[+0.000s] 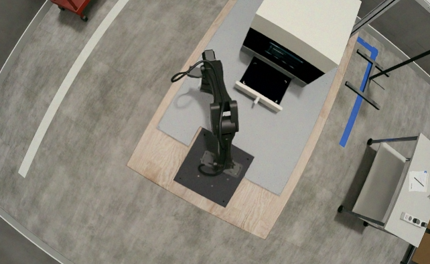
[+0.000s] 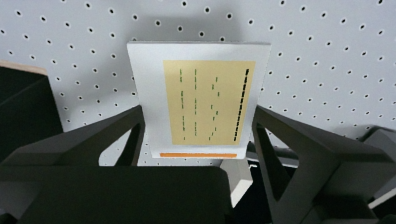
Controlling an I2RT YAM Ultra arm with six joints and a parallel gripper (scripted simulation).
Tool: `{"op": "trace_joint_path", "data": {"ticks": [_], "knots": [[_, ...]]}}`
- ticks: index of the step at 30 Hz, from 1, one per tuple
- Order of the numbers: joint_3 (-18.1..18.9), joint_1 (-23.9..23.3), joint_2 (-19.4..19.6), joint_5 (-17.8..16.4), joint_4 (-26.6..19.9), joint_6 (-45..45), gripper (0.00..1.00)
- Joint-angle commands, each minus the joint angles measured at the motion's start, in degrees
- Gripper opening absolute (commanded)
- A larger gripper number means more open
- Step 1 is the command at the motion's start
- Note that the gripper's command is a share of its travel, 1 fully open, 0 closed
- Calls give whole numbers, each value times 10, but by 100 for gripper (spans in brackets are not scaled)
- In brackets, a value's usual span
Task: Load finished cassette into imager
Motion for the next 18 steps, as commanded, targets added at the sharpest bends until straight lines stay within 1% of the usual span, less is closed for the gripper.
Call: {"op": "trace_joint_path", "data": {"ticks": [1,17,18], "knots": [[19,3,-19,-5,-13,4,0],[19,3,-19,-5,-13,4,0],[-9,-12,-21,-3,-12,18,0]]}}
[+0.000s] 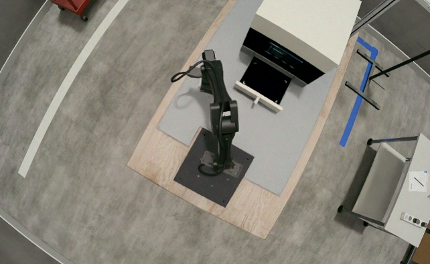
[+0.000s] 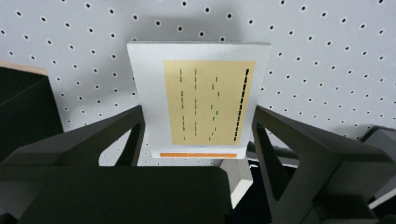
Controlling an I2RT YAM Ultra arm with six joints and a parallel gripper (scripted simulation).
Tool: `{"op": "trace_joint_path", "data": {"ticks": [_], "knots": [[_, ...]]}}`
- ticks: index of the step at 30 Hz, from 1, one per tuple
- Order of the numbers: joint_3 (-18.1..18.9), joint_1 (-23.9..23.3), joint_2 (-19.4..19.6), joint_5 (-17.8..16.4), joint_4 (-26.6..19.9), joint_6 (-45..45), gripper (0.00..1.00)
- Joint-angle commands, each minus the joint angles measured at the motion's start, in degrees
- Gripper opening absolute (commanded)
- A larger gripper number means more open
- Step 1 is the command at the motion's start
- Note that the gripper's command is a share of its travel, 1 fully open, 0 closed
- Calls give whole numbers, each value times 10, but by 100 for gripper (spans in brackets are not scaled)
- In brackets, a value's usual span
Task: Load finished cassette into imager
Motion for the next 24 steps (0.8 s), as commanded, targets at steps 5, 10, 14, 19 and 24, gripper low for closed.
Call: {"op": "trace_joint_path", "data": {"ticks": [5,10,14,19,24], "knots": [[-22,-32,-29,1,0,53,0],[-43,-67,-43,7,14,74,0],[-56,-96,-51,7,19,38,0],[-62,-117,-55,7,22,17,0],[-69,-154,-60,10,25,-19,0]]}}
